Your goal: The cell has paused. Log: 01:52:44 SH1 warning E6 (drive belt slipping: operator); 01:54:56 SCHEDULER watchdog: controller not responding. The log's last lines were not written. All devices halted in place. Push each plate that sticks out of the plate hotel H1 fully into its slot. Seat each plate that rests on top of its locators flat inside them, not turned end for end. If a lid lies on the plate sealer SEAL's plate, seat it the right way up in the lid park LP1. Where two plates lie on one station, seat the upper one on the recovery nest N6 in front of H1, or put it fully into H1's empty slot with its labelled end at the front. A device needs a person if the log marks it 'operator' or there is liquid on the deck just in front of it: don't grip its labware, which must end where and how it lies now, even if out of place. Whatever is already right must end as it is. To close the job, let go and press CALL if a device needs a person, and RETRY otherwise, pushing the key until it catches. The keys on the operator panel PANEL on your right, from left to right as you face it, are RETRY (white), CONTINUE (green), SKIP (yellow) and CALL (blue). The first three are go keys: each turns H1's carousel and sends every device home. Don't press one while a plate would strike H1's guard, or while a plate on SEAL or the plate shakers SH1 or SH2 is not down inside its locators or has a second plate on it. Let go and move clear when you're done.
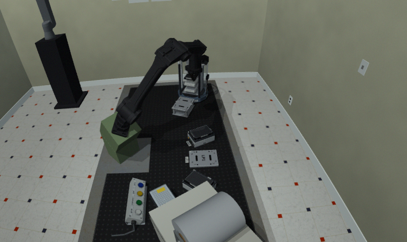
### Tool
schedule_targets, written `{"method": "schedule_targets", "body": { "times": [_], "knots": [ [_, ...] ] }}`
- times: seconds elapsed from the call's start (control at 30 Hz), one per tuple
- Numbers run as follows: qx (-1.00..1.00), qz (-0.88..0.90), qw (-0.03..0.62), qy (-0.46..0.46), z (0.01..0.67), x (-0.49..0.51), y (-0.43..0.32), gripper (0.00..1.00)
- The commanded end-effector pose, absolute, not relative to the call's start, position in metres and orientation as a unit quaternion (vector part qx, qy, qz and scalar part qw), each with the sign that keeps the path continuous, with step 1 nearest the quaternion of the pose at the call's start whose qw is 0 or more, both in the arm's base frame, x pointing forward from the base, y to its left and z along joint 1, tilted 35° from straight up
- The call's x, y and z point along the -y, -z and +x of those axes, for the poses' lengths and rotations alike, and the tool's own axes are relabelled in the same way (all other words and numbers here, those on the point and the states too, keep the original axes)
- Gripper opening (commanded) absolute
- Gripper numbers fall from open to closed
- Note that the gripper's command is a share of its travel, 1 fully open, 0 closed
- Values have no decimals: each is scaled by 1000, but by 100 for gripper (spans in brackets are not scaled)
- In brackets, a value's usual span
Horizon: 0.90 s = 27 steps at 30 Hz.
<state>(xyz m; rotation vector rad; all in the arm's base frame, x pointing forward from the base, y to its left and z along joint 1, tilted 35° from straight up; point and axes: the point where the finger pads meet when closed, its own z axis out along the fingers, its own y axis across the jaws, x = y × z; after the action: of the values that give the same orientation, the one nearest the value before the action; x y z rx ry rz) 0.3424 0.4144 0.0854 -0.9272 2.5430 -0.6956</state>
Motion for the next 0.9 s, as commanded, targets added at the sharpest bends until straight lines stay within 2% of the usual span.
{"method": "schedule_targets", "body": {
  "times": [0.0,0.87],
  "knots": [
    [-911,-284,181,237,363,-412,-107,0],
    [-911,-280,178,244,390,-350,-140,0]
  ]
}}
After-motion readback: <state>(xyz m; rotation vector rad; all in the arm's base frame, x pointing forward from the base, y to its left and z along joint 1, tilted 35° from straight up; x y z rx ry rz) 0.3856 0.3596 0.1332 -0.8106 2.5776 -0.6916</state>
